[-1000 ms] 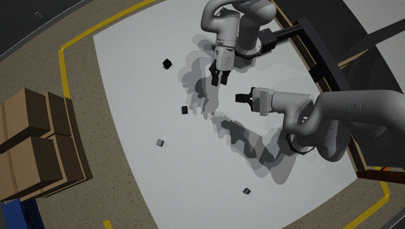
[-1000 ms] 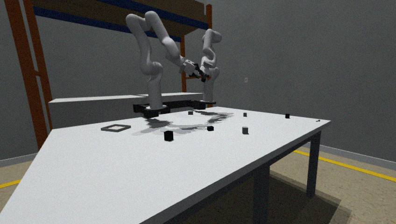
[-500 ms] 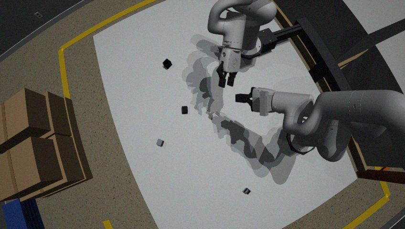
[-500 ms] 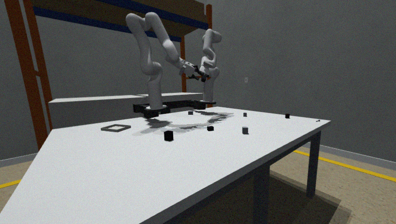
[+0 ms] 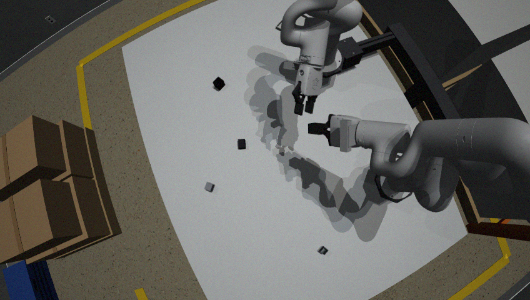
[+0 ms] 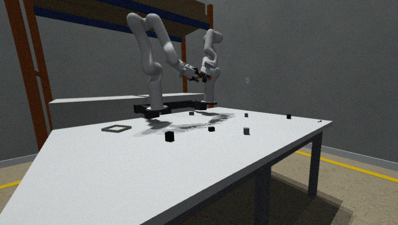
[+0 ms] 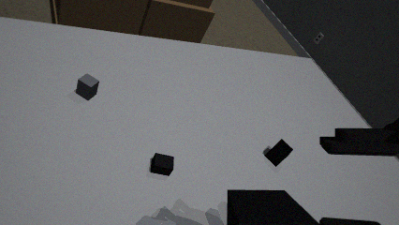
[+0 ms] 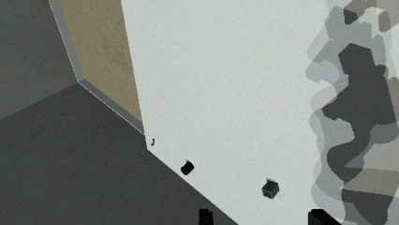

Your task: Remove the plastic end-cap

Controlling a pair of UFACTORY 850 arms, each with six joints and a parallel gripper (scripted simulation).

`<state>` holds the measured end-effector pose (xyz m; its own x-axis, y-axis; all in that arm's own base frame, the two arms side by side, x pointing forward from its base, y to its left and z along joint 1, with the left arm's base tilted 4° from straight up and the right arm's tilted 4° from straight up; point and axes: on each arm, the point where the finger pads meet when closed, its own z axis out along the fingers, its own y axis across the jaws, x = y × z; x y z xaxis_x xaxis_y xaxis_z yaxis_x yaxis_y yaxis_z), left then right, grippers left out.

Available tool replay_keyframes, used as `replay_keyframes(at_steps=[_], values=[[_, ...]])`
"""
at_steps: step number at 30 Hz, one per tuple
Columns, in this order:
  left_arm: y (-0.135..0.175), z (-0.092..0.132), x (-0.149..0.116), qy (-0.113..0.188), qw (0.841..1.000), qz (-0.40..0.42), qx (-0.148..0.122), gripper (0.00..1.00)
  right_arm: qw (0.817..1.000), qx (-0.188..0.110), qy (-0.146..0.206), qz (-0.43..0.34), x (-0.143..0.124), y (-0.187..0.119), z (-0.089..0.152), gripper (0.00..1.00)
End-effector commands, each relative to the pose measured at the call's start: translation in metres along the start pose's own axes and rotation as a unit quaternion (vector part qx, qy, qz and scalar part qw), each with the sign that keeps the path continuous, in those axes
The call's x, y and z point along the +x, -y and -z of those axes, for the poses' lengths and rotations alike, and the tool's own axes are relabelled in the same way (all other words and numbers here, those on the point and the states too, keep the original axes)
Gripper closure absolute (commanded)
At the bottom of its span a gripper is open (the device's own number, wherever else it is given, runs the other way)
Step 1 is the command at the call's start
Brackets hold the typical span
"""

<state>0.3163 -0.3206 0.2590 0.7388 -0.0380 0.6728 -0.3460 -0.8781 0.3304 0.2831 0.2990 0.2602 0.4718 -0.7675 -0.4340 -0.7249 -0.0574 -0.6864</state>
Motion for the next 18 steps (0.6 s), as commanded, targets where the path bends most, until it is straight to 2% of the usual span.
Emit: replay_keyframes(at_steps=[1, 10, 13, 15, 18], values=[[-0.001, 0.000, 0.001, -0.001, 1.000, 0.000, 0.000, 1.00, 1.000, 0.003, -0.004, 0.003, -0.005, -0.014, 0.000, 0.40], [-0.001, 0.000, 0.001, -0.001, 1.000, 0.000, 0.000, 1.00, 1.000, 0.003, -0.008, 0.006, -0.007, -0.025, 0.002, 0.40], [-0.001, 0.000, 0.001, -0.001, 1.000, 0.000, 0.000, 1.00, 1.000, 0.008, -0.008, 0.008, -0.024, -0.019, 0.000, 0.40], [-0.001, 0.000, 0.001, -0.001, 1.000, 0.000, 0.000, 1.00, 1.000, 0.006, -0.009, 0.007, -0.019, -0.021, 0.000, 0.40], [-0.001, 0.000, 0.001, -0.001, 1.000, 0.000, 0.000, 1.00, 1.000, 0.008, -0.008, 0.010, -0.030, -0.018, -0.001, 0.40]])
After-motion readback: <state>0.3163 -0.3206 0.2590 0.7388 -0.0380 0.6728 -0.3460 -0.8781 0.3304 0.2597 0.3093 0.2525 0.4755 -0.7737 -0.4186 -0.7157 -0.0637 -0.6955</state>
